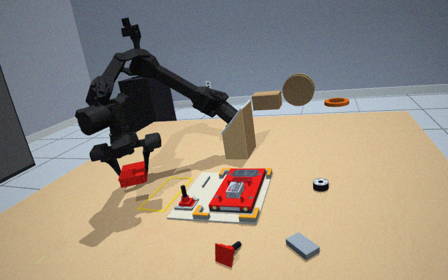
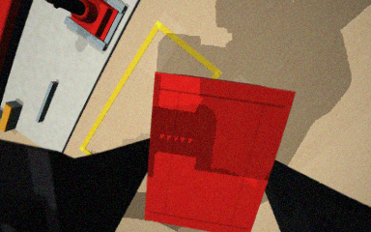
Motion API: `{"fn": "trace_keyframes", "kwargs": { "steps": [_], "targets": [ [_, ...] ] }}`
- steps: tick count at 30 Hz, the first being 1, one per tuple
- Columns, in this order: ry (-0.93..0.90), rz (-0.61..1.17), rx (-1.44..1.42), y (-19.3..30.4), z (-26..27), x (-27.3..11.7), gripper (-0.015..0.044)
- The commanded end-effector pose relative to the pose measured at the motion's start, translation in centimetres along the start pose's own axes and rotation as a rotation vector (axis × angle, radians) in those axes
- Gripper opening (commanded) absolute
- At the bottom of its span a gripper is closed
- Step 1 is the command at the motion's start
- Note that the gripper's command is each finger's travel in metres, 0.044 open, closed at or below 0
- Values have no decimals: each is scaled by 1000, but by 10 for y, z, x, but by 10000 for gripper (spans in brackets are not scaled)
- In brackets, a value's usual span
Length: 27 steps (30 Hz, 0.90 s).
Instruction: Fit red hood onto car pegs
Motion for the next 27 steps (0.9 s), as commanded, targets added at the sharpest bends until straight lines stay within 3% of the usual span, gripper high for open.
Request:
{"fn": "trace_keyframes", "kwargs": {
  "steps": [1,10,27],
  "targets": [
    [10,-10,12,0,-3,-19,0],
    [0,-6,10,-3,3,-19,0],
    [-18,-40,138,-68,100,-26,0]
  ]
}}
Point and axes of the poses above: the point midway between the two fingers, 35 mm back from their tips, its own x axis out along the fingers, its own z axis across the jaws, y = z × x, the point moved 7 cm from there along -x, back along the fingers, and after that the axes turned 4 degrees about x, right-handed, at the moved point
